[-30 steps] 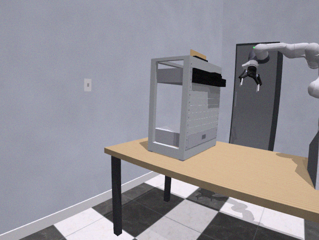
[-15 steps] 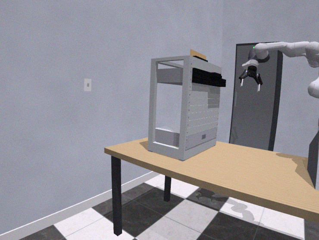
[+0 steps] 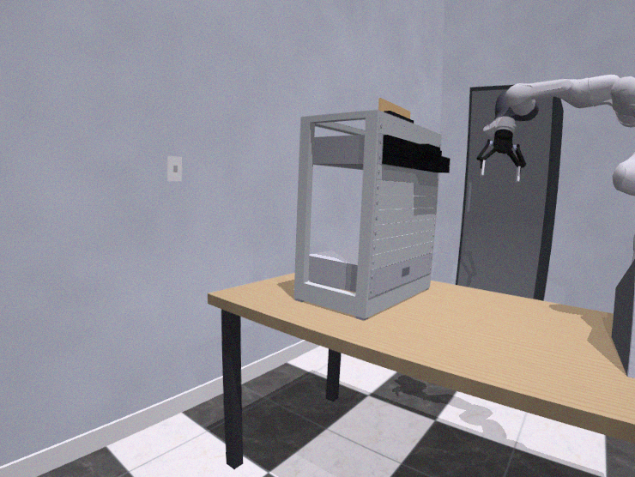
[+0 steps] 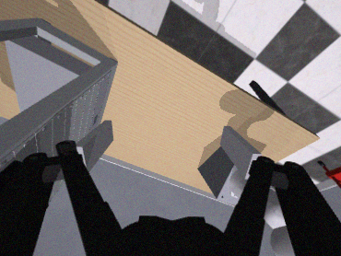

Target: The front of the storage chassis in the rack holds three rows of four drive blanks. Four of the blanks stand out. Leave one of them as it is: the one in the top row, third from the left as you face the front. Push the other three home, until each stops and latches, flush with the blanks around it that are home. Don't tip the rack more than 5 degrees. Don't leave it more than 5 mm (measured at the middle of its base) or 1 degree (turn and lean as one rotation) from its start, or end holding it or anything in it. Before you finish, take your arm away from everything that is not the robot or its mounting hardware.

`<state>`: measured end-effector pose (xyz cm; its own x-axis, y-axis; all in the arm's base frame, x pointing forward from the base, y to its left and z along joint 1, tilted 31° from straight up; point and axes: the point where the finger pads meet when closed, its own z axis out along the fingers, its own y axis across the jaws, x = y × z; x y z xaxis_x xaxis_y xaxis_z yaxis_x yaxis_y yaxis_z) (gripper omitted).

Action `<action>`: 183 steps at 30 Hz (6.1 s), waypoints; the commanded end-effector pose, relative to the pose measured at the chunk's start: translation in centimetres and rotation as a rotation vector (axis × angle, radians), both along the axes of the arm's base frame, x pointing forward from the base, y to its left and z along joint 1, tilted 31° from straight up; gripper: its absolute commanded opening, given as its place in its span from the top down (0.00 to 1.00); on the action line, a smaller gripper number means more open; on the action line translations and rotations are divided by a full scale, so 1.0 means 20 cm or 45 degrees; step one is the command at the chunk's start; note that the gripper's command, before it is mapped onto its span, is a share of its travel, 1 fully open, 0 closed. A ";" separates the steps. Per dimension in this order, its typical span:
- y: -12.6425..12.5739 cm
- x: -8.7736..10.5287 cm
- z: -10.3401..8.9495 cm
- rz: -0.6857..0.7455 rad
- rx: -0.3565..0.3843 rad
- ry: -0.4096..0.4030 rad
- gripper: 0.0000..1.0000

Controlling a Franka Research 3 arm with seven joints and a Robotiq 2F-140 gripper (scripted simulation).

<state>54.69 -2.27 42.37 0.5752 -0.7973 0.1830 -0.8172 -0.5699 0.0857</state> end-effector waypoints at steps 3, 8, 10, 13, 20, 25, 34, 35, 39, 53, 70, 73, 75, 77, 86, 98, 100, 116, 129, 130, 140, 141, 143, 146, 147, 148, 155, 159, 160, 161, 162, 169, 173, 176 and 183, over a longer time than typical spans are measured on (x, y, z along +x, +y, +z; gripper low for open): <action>-0.05 0.02 0.02 -0.160 -0.093 -0.077 0.00; -0.09 0.02 0.05 -0.265 -0.200 -0.158 0.00; -0.10 0.02 0.06 -0.307 -0.243 -0.198 0.00; -0.12 0.03 0.08 -0.358 -0.298 -0.252 0.00; -0.14 0.04 0.14 -0.455 -0.403 -0.380 0.00; -0.15 0.05 0.19 -0.523 -0.480 -0.496 0.00; -0.14 0.08 0.27 -0.606 -0.576 -0.687 0.00; -0.14 0.08 0.29 -0.620 -0.594 -0.730 0.00; -0.12 0.10 0.34 -0.653 -0.633 -0.842 0.00; 0.00 0.15 0.49 -0.705 -0.704 -1.230 0.00; 0.28 0.20 0.63 -0.648 -0.655 -1.719 0.00; 0.34 0.20 0.65 -0.623 -0.629 -1.802 0.00; 0.39 0.20 0.65 -0.603 -0.608 -1.857 0.00; 0.43 0.21 0.66 -0.580 -0.584 -1.911 0.00; 0.64 0.21 0.64 -0.468 -0.463 -2.105 0.00; 0.99 0.18 0.49 -0.231 -0.199 -2.309 0.00; 1.02 0.18 0.47 -0.209 -0.174 -2.319 0.00; 1.37 0.08 0.01 0.112 0.201 -2.291 0.00; 1.45 0.00 -0.32 0.236 0.357 -2.163 0.00; 1.45 -0.01 -0.35 0.243 0.367 -2.151 0.00; 1.45 -0.05 -0.51 0.283 0.421 -2.072 0.00; 1.45 -0.06 -0.53 0.287 0.426 -2.064 0.00; 1.45 -0.07 -0.56 0.292 0.434 -2.049 0.00; 1.45 -0.08 -0.59 0.298 0.443 -2.031 0.00; 1.44 -0.08 -0.60 0.300 0.446 -2.026 0.00; 1.44 -0.08 -0.61 0.302 0.448 -2.021 0.00; 1.44 -0.09 -0.64 0.307 0.456 -2.004 0.00; 1.44 -0.09 -0.65 0.308 0.459 -1.998 0.00; 1.44 -0.10 -0.65 0.309 0.459 -1.997 0.00; 1.44 -0.10 -0.66 0.309 0.459 -1.996 0.00; 1.44 -0.10 -0.66 0.309 0.460 -1.996 0.00; 1.44 -0.10 -0.66 0.309 0.460 -1.995 0.00; 1.44 -0.10 -0.66 0.309 0.460 -1.995 0.00; 1.44 -0.10 -0.66 0.309 0.460 -1.995 0.00; 1.44 -0.10 -0.66 0.309 0.460 -1.995 0.00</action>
